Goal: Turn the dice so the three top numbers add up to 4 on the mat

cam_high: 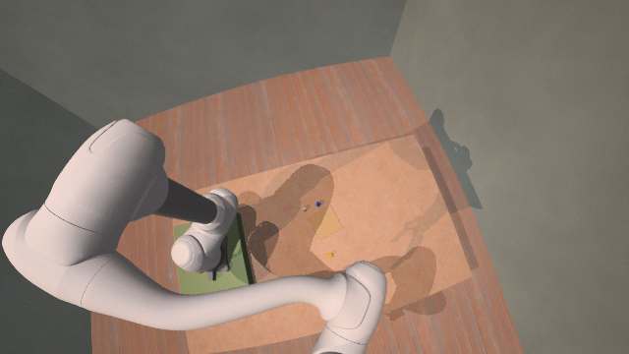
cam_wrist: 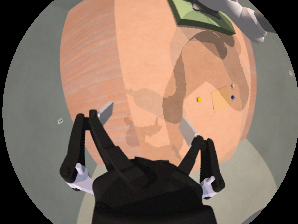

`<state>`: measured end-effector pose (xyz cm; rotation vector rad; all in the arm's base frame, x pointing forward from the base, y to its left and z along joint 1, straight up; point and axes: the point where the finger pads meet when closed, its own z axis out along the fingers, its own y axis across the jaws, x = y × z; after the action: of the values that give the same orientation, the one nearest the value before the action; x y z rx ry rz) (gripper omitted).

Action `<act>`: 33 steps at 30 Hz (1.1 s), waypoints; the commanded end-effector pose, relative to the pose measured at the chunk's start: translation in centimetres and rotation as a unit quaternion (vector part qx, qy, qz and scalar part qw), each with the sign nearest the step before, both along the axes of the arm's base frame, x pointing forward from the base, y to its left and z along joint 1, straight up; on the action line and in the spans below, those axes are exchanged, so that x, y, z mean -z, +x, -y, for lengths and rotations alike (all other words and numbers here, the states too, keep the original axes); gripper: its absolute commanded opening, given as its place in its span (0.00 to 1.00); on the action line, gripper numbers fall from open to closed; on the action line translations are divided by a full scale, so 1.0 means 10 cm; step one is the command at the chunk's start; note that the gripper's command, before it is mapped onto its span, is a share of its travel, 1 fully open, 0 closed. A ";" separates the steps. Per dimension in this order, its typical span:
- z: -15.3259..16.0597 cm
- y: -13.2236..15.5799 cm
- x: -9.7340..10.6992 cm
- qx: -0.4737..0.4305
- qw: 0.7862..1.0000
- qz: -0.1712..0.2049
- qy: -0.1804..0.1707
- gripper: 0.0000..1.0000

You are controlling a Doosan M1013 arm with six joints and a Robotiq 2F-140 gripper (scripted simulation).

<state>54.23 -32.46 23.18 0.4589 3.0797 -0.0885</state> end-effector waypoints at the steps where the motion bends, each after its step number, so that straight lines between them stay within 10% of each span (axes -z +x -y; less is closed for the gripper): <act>1: -0.48 0.24 0.33 -0.042 0.999 -0.001 0.006 1.00; 18: -2.25 0.49 1.41 -0.189 0.981 -0.013 0.026 1.00; 33: -2.41 0.47 1.50 -0.202 0.979 -0.015 0.028 1.00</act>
<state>58.98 -8.41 8.20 -0.1735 3.1367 -0.0003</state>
